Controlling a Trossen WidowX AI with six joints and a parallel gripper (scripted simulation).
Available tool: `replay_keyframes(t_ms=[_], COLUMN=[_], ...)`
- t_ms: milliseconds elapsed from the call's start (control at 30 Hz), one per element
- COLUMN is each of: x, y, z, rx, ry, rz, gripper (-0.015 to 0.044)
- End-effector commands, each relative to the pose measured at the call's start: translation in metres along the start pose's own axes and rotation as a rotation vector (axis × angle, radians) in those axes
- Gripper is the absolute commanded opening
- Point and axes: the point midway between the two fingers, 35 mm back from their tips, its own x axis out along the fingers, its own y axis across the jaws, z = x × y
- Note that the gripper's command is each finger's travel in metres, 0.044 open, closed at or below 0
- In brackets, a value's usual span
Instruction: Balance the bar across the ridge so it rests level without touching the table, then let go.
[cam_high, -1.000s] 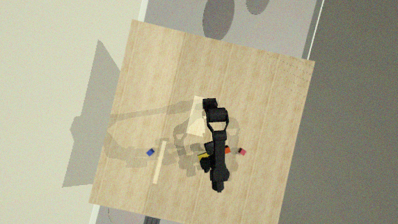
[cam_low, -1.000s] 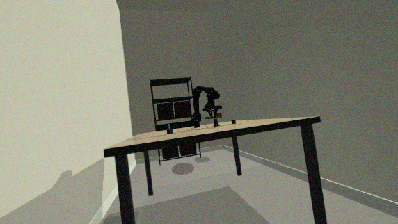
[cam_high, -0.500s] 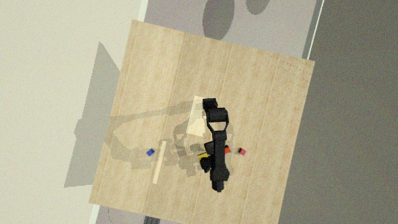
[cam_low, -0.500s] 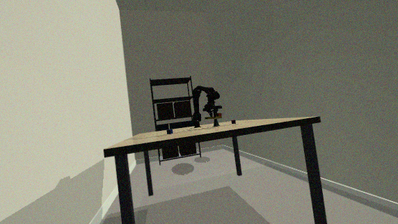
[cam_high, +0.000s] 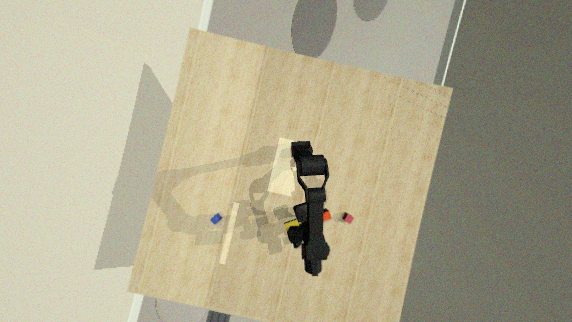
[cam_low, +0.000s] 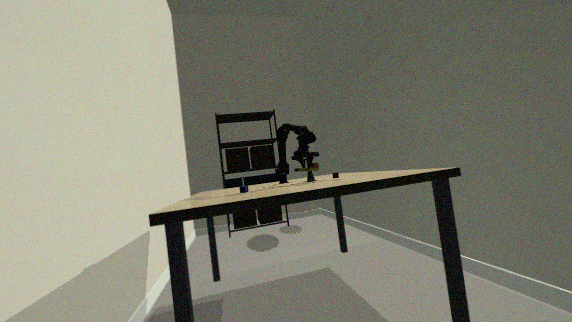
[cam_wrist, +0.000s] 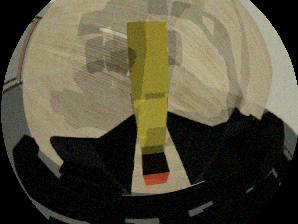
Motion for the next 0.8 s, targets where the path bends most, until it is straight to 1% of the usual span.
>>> replay_keyframes(t_ms=[0, 767], x=[0.0007, 0.0027], y=[0.0002, 0.0003], z=[0.0002, 0.0001], rx=[-0.003, -0.003], ry=[-0.002, -0.002], rz=[0.001, 0.001], gripper=[0.0, 0.0])
